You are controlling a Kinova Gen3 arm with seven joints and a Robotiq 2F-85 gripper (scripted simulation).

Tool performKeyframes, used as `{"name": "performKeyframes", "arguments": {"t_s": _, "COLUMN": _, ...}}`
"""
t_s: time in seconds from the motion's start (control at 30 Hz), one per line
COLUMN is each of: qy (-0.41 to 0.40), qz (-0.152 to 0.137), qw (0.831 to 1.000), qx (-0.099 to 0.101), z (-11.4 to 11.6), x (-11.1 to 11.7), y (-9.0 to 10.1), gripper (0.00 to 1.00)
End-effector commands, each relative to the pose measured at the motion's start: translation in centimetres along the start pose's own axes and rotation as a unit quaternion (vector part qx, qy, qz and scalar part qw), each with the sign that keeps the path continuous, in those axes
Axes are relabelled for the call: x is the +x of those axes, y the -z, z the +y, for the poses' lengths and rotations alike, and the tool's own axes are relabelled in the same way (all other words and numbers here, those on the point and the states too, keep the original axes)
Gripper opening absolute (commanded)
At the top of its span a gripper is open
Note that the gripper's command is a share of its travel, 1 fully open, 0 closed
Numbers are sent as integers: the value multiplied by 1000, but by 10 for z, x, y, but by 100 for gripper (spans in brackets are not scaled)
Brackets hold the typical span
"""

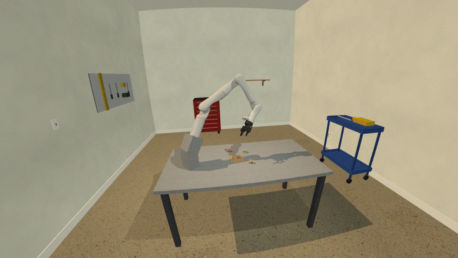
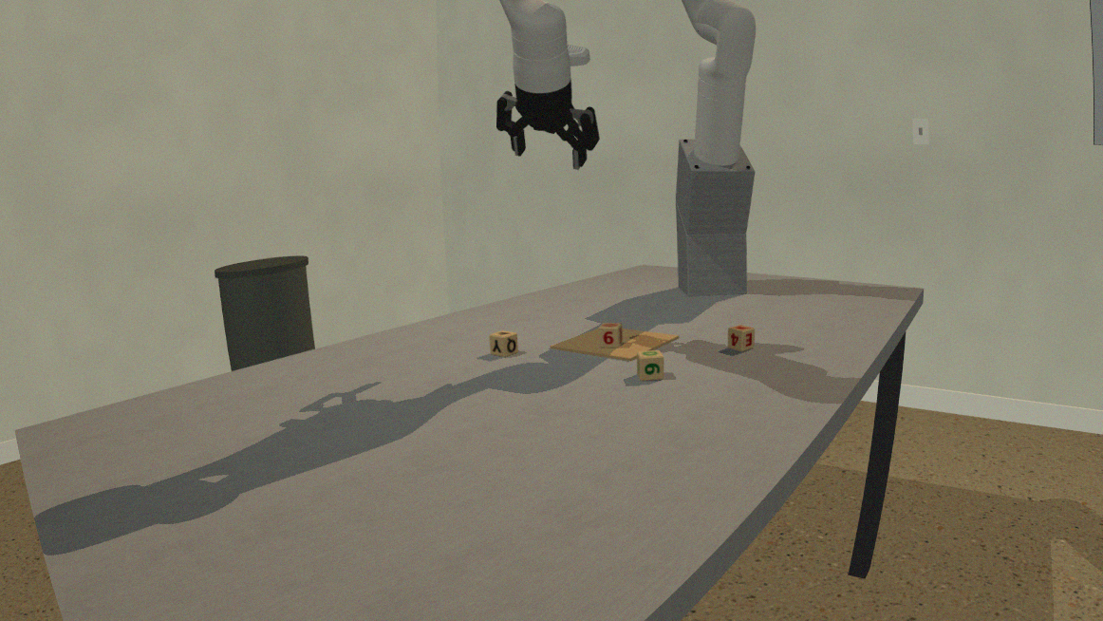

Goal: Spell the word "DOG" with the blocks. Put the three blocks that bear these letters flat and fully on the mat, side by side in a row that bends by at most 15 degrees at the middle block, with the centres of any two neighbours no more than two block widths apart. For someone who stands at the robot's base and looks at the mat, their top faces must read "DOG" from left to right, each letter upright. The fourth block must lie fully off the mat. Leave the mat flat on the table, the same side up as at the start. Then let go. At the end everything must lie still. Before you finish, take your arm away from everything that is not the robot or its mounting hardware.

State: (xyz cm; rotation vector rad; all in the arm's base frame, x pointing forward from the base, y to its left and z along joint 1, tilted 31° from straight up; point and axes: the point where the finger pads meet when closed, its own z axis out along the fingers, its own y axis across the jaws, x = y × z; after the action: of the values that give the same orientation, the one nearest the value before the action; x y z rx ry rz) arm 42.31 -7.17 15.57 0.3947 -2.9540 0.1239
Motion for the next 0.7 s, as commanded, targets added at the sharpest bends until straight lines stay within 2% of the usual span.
{"name": "performKeyframes", "arguments": {"t_s": 0.0, "qy": -23, "qz": -19, "qw": 1000, "qx": -5, "z": 11, "x": -10, "y": 11, "gripper": 100}}
{"name": "performKeyframes", "arguments": {"t_s": 0.23, "qy": -23, "qz": -19, "qw": 1000, "qx": -5, "z": 11, "x": -10, "y": 11, "gripper": 100}}
{"name": "performKeyframes", "arguments": {"t_s": 0.27, "qy": -42, "qz": -31, "qw": 999, "qx": -10, "z": 20, "x": -15, "y": 18, "gripper": 100}}
{"name": "performKeyframes", "arguments": {"t_s": 0.53, "qy": -42, "qz": -31, "qw": 999, "qx": -10, "z": 20, "x": -15, "y": 18, "gripper": 100}}
{"name": "performKeyframes", "arguments": {"t_s": 0.57, "qy": -61, "qz": -42, "qw": 997, "qx": -16, "z": 28, "x": -20, "y": 26, "gripper": 100}}
{"name": "performKeyframes", "arguments": {"t_s": 0.67, "qy": -61, "qz": -42, "qw": 997, "qx": -16, "z": 28, "x": -20, "y": 26, "gripper": 100}}
